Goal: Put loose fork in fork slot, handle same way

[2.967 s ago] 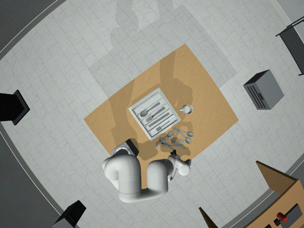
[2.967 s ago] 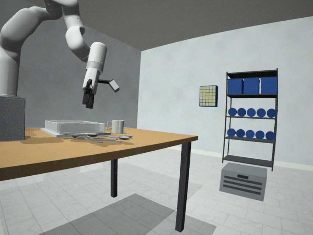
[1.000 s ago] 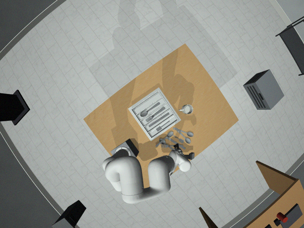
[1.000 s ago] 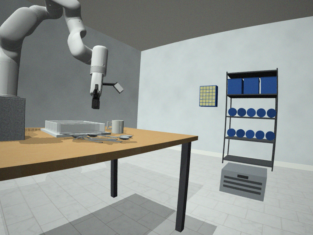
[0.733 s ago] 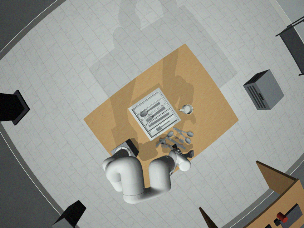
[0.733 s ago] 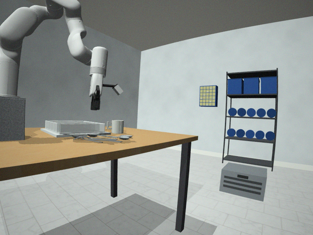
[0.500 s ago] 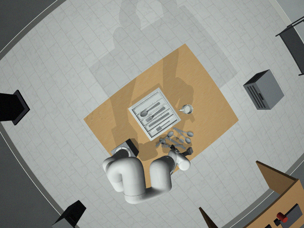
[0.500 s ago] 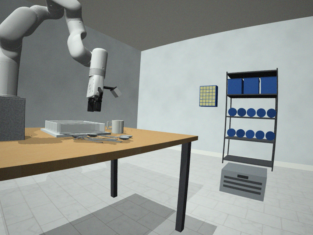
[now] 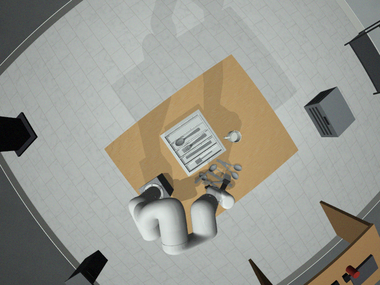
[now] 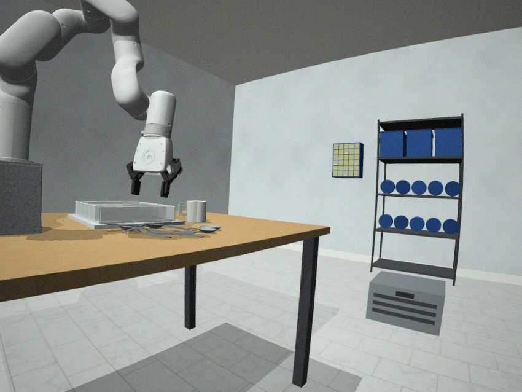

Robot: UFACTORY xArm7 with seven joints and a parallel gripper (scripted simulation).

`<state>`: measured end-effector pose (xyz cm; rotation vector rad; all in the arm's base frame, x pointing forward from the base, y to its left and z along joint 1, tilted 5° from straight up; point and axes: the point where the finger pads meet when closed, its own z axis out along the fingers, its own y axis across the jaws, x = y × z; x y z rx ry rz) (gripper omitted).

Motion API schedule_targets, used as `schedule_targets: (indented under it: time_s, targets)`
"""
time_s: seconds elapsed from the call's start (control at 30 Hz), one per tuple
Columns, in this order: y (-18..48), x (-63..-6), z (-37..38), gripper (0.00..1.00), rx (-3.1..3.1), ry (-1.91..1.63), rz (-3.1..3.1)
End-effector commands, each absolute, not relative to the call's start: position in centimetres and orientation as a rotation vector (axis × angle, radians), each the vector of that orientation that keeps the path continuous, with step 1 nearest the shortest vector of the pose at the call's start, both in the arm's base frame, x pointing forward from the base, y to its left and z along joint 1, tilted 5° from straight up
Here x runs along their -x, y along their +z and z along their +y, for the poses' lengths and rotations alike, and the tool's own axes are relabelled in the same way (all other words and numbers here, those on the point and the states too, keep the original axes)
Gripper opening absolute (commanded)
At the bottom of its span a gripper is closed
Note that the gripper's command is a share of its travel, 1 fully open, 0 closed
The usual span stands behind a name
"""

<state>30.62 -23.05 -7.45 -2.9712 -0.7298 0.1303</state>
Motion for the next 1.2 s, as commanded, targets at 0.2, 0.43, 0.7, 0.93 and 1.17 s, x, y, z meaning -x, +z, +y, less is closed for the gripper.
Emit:
schedule_targets:
  time_s: [0.2, 0.43, 0.7, 0.93, 1.17]
  targets:
    - [-8.8, -30.7, -22.3, 1.00, 2.636, 0.070, -1.551]
    - [-9.0, -31.1, -21.9, 1.00, 2.422, 0.061, -1.880]
    - [-9.2, -31.5, -21.5, 1.00, 1.915, 0.024, -2.420]
    - [-9.2, -31.7, -21.4, 1.00, 1.471, -0.027, -2.734]
    - [-9.2, -31.7, -21.4, 0.28, 1.064, -0.129, -2.928]
